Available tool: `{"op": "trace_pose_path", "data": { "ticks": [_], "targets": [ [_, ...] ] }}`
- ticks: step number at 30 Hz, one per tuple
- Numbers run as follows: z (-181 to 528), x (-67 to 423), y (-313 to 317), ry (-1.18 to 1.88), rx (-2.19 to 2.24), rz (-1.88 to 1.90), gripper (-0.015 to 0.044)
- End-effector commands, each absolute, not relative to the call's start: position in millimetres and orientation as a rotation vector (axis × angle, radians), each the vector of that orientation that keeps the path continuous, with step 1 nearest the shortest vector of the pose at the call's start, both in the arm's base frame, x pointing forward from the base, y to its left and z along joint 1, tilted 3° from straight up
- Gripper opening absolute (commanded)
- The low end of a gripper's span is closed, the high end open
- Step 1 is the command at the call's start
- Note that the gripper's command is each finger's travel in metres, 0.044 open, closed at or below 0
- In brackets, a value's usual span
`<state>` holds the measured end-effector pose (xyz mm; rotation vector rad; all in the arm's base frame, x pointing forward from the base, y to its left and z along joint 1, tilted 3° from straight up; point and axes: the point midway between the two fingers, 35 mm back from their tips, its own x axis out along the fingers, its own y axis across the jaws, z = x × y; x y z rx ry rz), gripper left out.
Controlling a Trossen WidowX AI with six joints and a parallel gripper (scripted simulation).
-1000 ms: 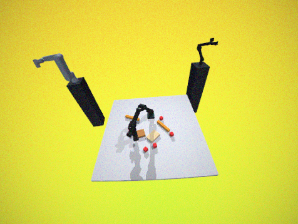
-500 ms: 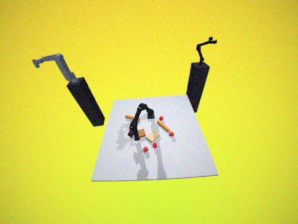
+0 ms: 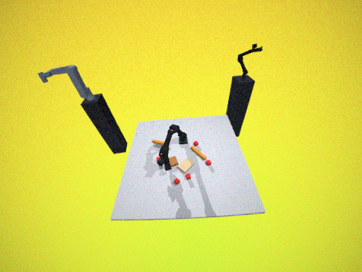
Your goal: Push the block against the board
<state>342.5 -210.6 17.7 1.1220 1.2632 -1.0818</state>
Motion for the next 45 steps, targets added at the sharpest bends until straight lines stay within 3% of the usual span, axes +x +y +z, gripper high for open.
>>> {"op": "trace_pose_path", "data": {
  "ticks": [1, 45],
  "targets": [
    [12, 339, -201, 1.286, 1.127, -1.083, 0.0],
    [13, 331, -154, 1.289, 1.129, -1.081, 0.0]
  ]
}}
